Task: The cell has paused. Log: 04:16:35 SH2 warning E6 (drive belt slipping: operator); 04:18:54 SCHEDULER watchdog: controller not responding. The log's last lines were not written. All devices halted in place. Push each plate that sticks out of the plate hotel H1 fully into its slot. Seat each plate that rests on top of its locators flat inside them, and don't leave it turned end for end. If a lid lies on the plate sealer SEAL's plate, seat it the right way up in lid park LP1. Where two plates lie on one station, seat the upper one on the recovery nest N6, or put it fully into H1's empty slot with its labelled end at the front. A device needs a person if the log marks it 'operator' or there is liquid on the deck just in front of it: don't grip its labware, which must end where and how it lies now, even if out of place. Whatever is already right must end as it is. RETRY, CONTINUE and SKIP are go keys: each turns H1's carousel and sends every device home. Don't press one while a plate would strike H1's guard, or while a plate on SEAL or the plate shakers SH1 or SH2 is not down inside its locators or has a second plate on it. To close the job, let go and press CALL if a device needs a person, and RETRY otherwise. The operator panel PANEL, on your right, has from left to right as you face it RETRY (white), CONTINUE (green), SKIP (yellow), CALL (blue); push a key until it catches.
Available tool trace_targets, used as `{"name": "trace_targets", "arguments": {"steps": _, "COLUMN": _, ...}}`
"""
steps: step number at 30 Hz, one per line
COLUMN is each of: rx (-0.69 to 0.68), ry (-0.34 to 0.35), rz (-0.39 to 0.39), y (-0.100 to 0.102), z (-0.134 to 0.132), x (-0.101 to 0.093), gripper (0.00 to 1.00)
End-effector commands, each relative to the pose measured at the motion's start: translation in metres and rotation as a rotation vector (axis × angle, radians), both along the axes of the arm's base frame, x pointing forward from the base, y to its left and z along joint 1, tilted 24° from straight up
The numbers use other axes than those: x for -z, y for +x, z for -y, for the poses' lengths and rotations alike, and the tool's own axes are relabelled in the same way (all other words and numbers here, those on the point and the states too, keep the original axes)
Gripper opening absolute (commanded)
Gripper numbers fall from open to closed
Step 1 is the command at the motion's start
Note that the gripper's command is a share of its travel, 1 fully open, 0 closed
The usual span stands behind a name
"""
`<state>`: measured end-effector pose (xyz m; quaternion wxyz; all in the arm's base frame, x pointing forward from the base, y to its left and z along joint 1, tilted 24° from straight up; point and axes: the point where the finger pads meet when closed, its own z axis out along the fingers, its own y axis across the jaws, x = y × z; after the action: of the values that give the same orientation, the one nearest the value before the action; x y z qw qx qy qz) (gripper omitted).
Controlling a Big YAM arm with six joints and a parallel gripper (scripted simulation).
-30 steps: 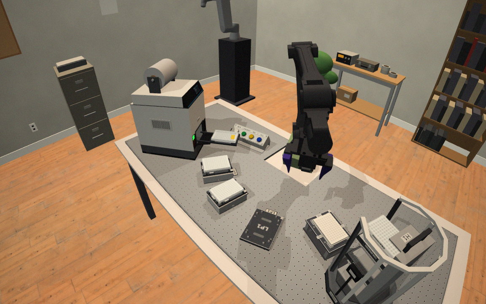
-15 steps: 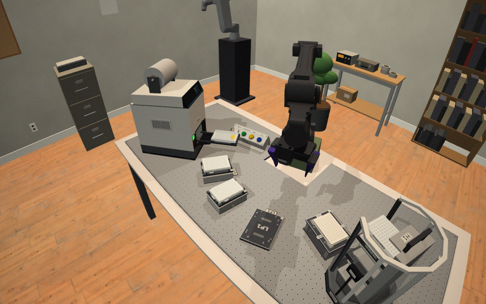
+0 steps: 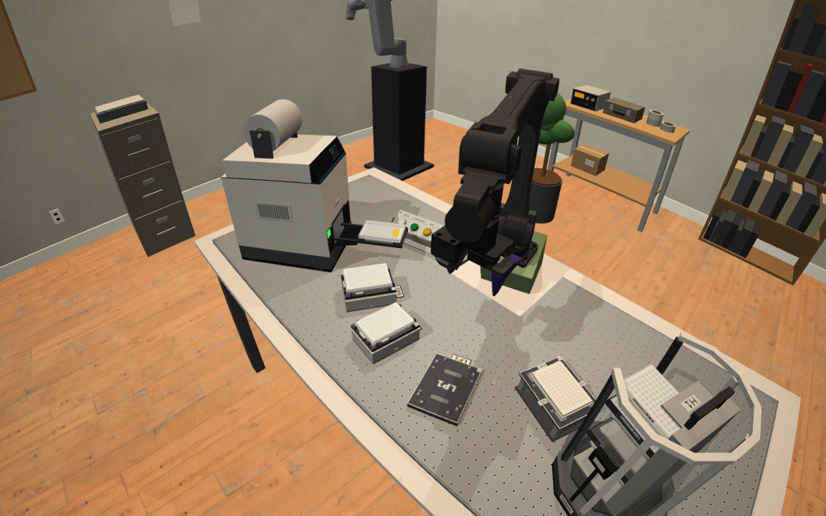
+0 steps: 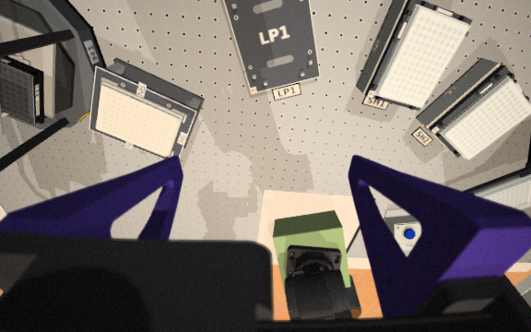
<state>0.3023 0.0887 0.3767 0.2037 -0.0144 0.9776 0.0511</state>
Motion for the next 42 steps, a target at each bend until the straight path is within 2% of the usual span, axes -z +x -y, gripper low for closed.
{"name": "trace_targets", "arguments": {"steps": 1, "rx": -0.011, "ry": -0.005, "rz": 0.033, "y": 0.001, "z": 0.015, "x": -0.004, "gripper": 1.00}}
{"name": "trace_targets", "arguments": {"steps": 26, "rx": -0.011, "ry": -0.011, "rz": -0.012, "y": 0.018, "z": 0.091, "x": 0.010, "gripper": 1.00}}
{"name": "trace_targets", "arguments": {"steps": 28, "rx": -0.011, "ry": -0.011, "rz": -0.012, "y": 0.018, "z": 0.091, "x": 0.010, "gripper": 1.00}}
{"name": "trace_targets", "arguments": {"steps": 31, "rx": -0.011, "ry": -0.014, "rz": 0.014, "y": 0.022, "z": 0.101, "x": -0.003, "gripper": 1.00}}
{"name": "trace_targets", "arguments": {"steps": 33, "rx": 0.067, "ry": 0.022, "rz": -0.018, "y": 0.014, "z": 0.107, "x": 0.009, "gripper": 1.00}}
{"name": "trace_targets", "arguments": {"steps": 42, "rx": 0.345, "ry": 0.143, "rz": -0.051, "y": 0.008, "z": 0.135, "x": 0.014, "gripper": 1.00}}
